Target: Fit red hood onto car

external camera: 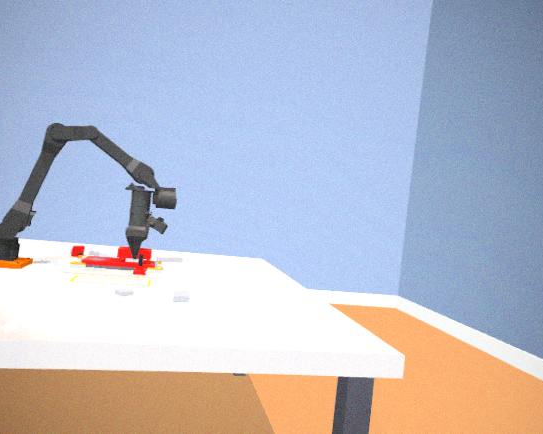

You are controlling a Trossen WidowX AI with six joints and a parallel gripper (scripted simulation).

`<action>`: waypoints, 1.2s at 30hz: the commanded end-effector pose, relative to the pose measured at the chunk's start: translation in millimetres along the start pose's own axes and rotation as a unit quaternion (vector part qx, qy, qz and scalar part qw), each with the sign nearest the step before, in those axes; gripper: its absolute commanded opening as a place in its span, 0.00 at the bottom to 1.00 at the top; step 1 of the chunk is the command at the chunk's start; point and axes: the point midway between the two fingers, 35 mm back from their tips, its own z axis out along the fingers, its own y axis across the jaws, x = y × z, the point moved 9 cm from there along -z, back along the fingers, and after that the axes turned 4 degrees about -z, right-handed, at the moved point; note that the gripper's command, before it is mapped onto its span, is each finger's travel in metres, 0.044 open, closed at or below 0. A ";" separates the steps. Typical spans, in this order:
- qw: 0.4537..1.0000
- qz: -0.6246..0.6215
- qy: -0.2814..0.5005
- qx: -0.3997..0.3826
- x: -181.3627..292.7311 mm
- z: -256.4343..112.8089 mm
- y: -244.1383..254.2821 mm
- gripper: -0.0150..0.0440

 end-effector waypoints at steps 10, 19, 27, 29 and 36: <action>1.000 0.000 0.000 0.000 -0.9 -6.6 0.2 1.00; 1.000 0.000 0.003 0.003 -1.3 -73.6 1.2 1.00; 1.000 0.000 0.003 0.003 -1.3 -73.6 1.2 1.00; 1.000 0.000 0.003 0.003 -1.3 -73.6 1.2 1.00; 1.000 0.000 0.003 0.003 -1.3 -73.6 1.2 1.00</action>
